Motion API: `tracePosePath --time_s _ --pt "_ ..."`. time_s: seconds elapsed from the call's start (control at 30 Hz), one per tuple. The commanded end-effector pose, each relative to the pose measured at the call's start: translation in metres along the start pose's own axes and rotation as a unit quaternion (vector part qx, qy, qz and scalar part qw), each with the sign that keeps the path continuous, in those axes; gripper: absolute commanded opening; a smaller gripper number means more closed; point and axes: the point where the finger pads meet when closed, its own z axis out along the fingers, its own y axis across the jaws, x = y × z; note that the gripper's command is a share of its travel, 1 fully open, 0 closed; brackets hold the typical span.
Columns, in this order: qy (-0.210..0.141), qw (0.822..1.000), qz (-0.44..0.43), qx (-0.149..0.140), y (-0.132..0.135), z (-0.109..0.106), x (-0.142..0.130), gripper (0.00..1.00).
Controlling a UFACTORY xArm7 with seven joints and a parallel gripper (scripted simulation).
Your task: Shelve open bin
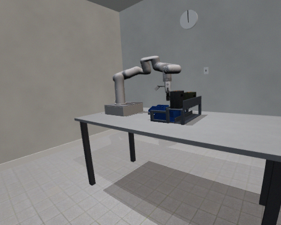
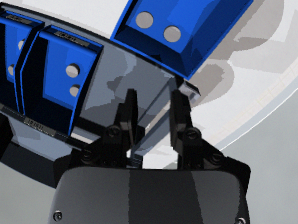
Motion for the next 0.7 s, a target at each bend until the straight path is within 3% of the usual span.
tracePosePath --time_s 0.0,0.13,0.53,0.67 --pt "-0.002 1.000 -0.026 0.001 -0.001 -0.002 0.001 0.33" --pt "-0.001 0.992 -0.130 0.001 -0.002 -0.001 0.009 0.33" --pt "-0.001 0.992 -0.130 0.001 -0.002 -0.001 0.009 0.33" --pt "-0.001 0.973 -0.232 0.001 -0.002 -0.001 0.013 0.33"
